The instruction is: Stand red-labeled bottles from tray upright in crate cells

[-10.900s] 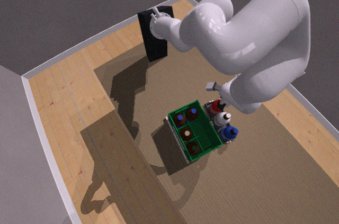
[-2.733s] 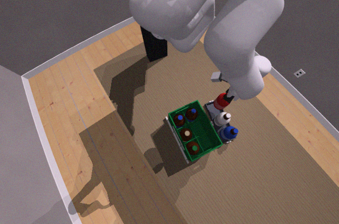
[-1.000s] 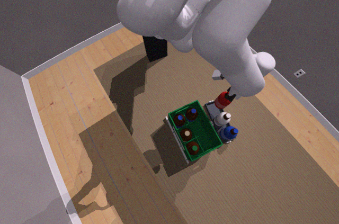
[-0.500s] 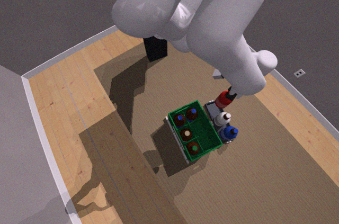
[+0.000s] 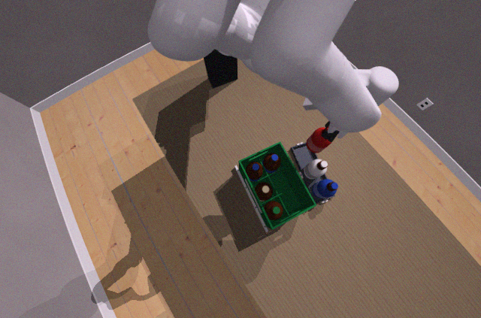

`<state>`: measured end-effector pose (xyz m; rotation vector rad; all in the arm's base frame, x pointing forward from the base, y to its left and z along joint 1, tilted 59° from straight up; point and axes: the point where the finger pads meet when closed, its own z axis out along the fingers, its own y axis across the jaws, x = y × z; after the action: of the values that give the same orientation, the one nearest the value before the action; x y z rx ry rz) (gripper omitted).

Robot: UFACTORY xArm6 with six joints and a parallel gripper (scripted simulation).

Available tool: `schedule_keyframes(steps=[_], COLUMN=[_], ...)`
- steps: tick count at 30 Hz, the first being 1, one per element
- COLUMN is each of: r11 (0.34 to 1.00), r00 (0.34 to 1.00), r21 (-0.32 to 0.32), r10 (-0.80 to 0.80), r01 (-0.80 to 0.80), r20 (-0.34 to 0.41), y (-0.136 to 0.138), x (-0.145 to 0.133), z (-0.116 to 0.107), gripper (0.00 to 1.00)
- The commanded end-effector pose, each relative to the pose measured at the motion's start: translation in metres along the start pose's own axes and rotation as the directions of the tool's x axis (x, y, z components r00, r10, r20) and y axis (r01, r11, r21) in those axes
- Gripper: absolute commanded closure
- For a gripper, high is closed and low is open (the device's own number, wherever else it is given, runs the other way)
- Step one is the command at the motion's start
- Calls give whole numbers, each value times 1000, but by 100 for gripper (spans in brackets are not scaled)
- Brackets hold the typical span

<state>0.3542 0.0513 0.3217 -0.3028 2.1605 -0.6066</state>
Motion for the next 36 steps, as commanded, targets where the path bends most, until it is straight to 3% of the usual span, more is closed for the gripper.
schedule_keyframes(steps=[1,36], r11=[1000,1000], r00=[1000,1000], r21=[1,1], r10=[1,1], r01=[-1,-1], r20=[2,2], y=[0,0], x=[-1,-1], z=[-5,-15], gripper=[100,100])
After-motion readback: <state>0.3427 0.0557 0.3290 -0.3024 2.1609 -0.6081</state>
